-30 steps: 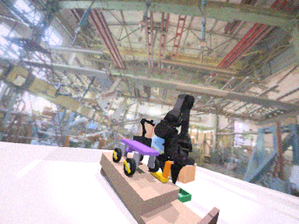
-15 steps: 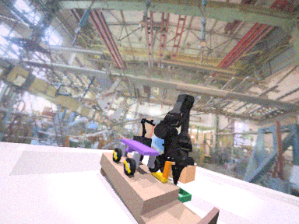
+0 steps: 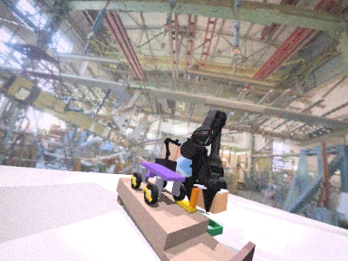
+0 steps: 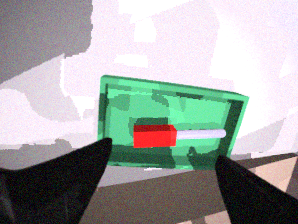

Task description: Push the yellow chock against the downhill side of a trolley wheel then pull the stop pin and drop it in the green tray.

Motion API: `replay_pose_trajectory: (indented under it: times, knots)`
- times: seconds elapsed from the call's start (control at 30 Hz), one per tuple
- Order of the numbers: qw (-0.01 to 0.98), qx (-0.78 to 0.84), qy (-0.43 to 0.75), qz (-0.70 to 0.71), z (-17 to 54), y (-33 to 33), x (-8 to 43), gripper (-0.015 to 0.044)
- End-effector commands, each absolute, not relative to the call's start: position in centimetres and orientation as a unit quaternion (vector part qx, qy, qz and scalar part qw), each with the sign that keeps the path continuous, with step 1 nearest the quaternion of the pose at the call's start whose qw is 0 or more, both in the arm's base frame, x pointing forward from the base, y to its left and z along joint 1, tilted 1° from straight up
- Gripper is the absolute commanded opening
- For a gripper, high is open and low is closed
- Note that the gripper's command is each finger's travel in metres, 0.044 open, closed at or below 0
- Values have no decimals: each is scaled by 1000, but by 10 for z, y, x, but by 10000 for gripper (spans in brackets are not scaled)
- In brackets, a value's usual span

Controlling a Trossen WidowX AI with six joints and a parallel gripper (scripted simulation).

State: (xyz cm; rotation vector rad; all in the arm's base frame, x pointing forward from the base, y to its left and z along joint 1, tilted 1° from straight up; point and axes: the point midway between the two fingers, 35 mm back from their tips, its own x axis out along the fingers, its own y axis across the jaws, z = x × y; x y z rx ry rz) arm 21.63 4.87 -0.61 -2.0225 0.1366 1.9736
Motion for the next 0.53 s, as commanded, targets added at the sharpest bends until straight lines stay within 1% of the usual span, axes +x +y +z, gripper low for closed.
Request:
replay_pose_trajectory:
  times: [0.0,0.03,0.5]
  knots:
    - [156,-712,43,684,7,49,217,419]
    - [156,-712,43,684,10,49,216,440]
    - [156,-711,43,684,46,49,210,440]
